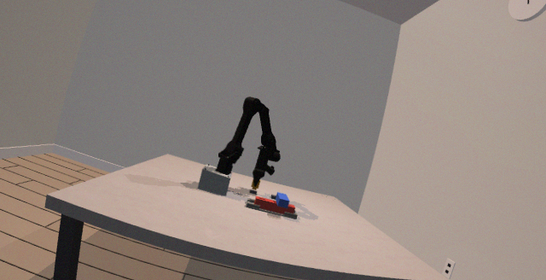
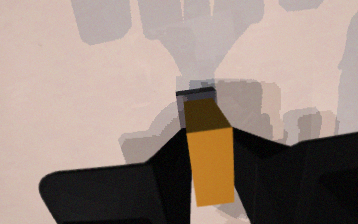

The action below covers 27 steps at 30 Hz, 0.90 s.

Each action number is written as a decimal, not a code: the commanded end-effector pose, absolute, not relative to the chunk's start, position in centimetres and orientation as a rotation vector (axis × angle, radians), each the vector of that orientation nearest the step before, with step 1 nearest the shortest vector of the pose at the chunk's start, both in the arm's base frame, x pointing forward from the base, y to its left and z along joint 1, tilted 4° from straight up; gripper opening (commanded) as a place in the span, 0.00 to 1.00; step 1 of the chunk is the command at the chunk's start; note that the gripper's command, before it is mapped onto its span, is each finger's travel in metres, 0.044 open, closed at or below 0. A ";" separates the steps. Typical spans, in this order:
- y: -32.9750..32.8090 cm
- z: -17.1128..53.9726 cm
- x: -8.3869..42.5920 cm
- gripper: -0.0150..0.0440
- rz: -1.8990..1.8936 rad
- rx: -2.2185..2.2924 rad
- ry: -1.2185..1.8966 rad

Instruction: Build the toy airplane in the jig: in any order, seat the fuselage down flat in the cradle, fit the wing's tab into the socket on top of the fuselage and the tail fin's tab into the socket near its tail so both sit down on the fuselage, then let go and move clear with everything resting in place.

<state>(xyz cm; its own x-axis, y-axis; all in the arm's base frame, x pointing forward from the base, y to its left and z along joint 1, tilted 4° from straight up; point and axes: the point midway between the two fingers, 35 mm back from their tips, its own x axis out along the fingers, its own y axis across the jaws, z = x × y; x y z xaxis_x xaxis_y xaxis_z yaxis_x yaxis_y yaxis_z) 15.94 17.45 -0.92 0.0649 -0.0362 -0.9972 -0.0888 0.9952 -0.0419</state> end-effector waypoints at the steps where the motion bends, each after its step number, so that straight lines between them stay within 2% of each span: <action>1: 18.0 0.6 16.3 0.25 0.050 -0.087 1.491; 27: 17.8 8.6 15.6 0.25 0.049 -0.065 1.490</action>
<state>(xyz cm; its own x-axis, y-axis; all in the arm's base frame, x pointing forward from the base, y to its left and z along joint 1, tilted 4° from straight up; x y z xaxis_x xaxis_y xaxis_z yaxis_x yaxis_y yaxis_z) 15.55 17.63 7.22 0.0713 -0.0271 -0.9971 -0.0795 0.9963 -0.0328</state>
